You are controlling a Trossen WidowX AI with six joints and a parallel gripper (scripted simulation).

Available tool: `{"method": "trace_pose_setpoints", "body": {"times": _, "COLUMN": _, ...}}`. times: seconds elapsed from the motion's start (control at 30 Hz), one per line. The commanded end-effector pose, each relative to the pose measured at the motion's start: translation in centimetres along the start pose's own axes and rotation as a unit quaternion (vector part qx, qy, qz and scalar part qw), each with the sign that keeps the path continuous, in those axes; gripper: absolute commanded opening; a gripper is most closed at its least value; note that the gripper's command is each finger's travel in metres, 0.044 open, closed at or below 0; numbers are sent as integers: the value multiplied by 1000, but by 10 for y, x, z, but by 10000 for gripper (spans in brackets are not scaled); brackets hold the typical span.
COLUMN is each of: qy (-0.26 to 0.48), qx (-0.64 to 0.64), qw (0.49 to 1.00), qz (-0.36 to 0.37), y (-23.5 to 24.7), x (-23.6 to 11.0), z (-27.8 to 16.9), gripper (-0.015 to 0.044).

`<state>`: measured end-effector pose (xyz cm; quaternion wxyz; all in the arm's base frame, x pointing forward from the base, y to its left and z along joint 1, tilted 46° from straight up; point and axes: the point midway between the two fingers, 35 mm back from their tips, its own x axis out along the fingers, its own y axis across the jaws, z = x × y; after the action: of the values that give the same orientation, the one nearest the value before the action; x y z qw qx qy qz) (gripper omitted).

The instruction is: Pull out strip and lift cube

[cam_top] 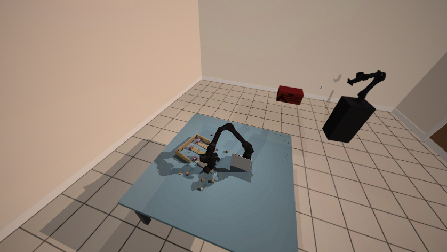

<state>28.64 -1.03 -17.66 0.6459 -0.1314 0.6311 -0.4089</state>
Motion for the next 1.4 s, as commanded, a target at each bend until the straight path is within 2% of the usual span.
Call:
{"method": "trace_pose_setpoints", "body": {"times": 0.0, "qy": 16, "qx": -3, "qw": 1000, "qz": -4, "y": -4, "x": 6, "z": -16, "gripper": 0}}
{"method": "trace_pose_setpoints", "body": {"times": 0.67, "qy": 16, "qx": -4, "qw": 1000, "qz": -4, "y": -3, "x": 5, "z": -44, "gripper": 0}}
{"method": "trace_pose_setpoints", "body": {"times": 1.37, "qy": 16, "qx": -4, "qw": 1000, "qz": -4, "y": -3, "x": 5, "z": -45, "gripper": 0}}
